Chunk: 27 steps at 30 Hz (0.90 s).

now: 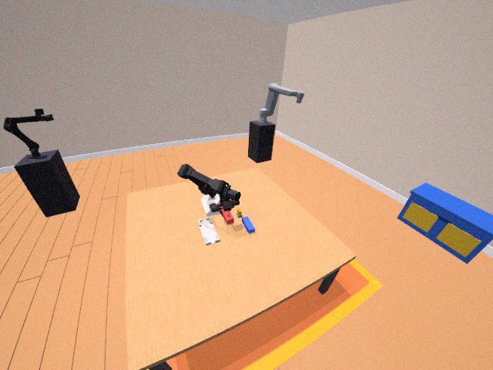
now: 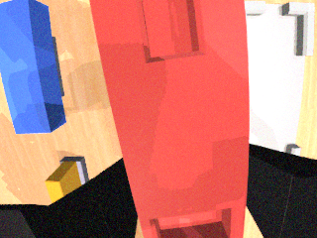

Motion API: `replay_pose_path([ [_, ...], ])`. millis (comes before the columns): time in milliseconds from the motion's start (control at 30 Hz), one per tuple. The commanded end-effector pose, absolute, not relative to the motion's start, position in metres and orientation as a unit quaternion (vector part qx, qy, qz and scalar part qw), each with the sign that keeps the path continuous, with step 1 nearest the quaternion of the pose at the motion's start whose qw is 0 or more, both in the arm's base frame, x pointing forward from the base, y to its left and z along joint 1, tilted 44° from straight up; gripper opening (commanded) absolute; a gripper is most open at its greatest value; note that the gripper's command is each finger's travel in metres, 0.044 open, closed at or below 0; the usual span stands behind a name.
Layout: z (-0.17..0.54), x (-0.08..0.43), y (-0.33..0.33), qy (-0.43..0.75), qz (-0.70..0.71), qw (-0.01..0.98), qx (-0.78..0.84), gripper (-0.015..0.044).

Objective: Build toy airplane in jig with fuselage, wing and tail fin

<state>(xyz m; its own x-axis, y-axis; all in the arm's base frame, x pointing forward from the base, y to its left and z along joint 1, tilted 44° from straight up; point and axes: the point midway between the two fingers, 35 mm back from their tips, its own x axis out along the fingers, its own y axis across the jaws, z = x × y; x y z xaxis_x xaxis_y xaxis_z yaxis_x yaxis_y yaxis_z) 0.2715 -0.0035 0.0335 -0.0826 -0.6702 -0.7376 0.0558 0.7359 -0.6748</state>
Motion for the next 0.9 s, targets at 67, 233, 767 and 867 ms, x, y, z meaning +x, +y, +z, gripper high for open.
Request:
replay_pose_path([
  [67,0.042,0.271,-0.023,0.676,-0.283,0.642,-0.225,0.0],
  [233,0.048,0.269,-0.038,0.676,-0.283,0.643,-0.223,0.0],
  [767,0.066,0.257,-0.085,0.671,-0.291,0.645,-0.219,0.0],
  [867,0.069,0.253,-0.094,0.671,-0.294,0.645,-0.22,0.0],
])
